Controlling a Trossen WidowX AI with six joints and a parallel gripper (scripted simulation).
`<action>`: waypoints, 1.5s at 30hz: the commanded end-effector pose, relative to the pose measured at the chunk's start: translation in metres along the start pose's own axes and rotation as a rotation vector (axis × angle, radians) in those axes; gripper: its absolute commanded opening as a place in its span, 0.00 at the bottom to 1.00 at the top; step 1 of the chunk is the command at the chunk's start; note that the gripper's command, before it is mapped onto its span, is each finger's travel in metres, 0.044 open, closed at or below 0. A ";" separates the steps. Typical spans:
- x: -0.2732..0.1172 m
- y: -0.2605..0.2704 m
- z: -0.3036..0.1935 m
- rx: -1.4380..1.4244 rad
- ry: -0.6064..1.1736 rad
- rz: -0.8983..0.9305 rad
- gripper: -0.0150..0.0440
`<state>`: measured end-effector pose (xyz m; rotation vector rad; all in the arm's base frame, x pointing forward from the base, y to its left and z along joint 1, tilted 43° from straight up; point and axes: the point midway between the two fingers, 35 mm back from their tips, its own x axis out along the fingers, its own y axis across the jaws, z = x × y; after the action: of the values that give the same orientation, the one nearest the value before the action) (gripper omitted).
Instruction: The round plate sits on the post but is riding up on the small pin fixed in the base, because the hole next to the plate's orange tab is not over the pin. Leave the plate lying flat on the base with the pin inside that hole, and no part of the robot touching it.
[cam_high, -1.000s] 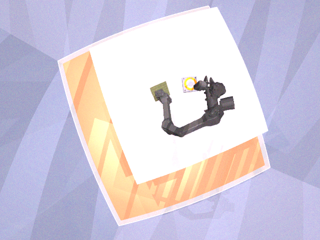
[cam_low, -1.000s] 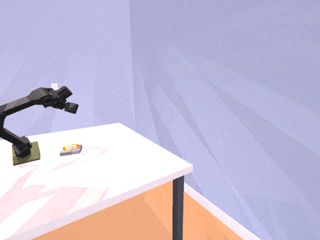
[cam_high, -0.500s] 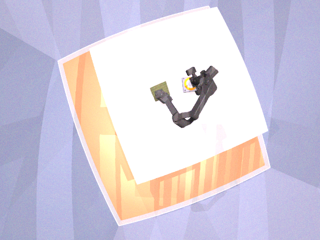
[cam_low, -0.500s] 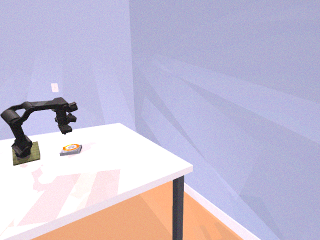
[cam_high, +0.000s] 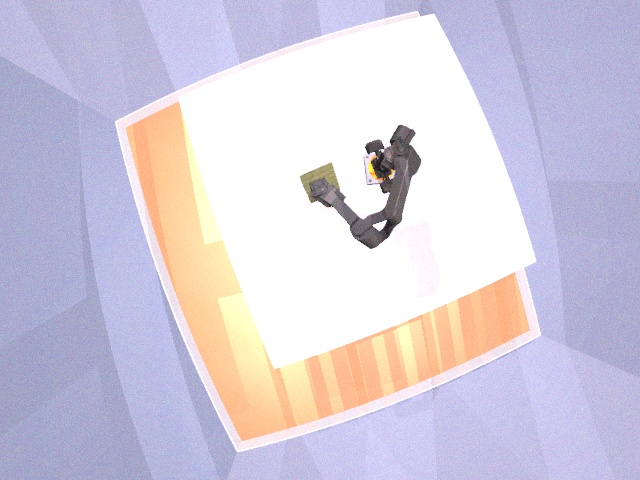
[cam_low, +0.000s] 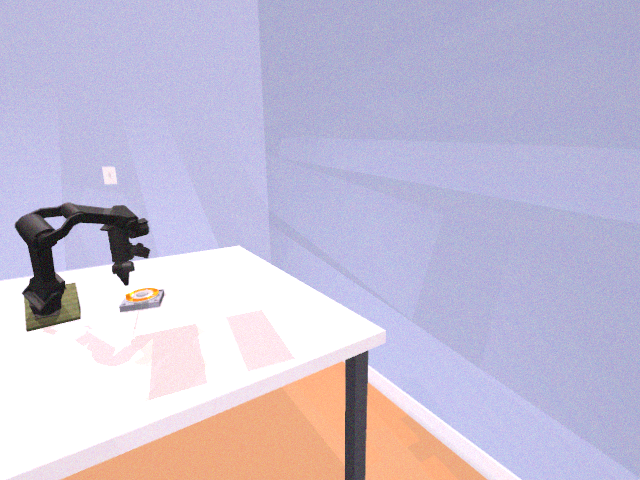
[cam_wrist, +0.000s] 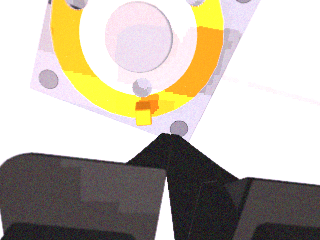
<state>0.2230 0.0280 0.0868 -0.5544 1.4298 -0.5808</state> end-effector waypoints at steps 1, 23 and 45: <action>0.015 -0.002 -0.001 -0.003 0.004 -0.010 0.25; 0.044 0.010 -0.008 -0.003 0.004 -0.012 0.25; 0.045 0.025 -0.010 -0.003 0.004 -0.012 0.25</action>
<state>0.2178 0.0126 0.0408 -0.5735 1.4173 -0.5981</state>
